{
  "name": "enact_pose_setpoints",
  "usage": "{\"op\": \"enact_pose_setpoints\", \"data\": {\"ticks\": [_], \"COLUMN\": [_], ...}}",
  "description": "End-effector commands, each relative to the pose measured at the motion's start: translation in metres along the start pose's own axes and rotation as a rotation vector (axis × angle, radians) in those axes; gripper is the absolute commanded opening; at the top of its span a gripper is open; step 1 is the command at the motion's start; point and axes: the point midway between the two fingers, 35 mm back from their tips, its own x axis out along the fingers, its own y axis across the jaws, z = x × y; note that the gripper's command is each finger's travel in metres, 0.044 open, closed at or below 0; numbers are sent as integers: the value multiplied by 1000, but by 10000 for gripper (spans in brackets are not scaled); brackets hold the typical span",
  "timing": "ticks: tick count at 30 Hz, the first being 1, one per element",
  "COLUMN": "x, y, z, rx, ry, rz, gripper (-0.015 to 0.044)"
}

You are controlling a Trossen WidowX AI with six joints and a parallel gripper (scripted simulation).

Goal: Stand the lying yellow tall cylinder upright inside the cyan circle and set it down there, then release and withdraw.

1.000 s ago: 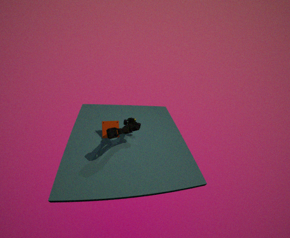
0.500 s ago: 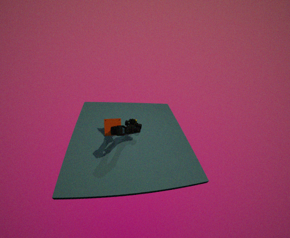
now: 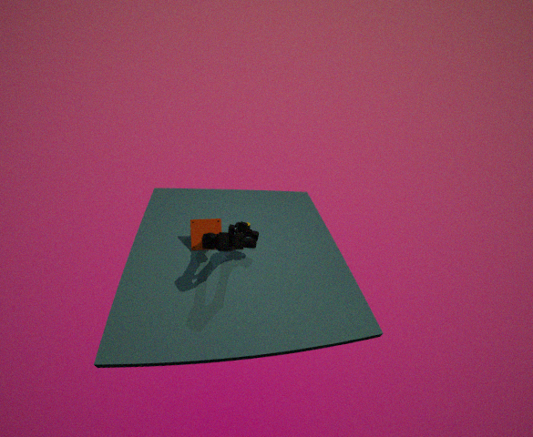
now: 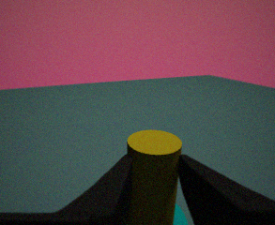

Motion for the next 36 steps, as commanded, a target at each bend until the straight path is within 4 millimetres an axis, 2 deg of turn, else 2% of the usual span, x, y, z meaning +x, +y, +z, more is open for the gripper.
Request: {"op": "enact_pose_setpoints", "data": {"ticks": [1, 11, 17, 32, 36], "x": [1, 1, 1, -5, -5], "y": [2, 2, 1, 0, 0], "z": [0, 0, 3, 86, 90], "rx": [-1, -1, -2, -1, 4], "ry": [-6, -6, -5, -16, -12], "rz": [6, 6, 8, 16, 20], "gripper": [131, 394, 400, 400, 400]}}
